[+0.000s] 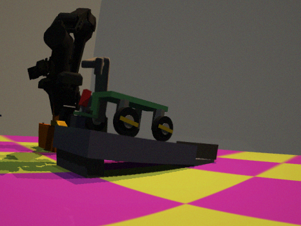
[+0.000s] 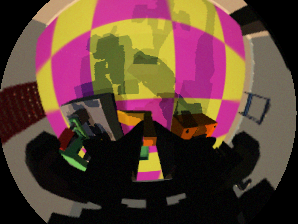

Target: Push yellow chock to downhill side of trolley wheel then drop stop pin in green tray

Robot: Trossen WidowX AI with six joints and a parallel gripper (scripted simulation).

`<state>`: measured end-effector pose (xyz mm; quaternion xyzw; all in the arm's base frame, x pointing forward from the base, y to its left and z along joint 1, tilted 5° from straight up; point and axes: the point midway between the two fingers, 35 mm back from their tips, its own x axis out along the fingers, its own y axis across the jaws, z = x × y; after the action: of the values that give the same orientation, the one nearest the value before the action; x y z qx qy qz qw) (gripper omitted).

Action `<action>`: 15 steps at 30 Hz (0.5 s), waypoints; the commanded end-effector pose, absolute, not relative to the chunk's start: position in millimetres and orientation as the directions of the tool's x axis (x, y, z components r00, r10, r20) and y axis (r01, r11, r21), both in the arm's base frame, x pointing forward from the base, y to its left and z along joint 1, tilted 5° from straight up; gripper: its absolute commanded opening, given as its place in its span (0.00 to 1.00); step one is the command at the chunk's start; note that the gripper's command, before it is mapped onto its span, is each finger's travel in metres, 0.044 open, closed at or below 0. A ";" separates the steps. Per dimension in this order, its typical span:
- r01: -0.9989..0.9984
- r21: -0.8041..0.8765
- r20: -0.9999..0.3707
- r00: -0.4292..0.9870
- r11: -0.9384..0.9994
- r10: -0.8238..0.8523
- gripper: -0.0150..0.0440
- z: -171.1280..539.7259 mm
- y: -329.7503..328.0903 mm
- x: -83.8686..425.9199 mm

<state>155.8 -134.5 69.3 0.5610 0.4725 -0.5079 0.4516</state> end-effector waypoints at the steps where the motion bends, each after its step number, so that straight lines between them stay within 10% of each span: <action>1: 0.989 0.033 -0.997 0.043 -0.142 0.067 0.25 83.3 -136.9 156.4; 15: 0.989 0.034 -0.997 0.043 -0.142 0.067 0.25 128.8 -142.8 157.5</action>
<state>156.3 -140.1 119.1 0.5612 0.4719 -0.5077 0.4523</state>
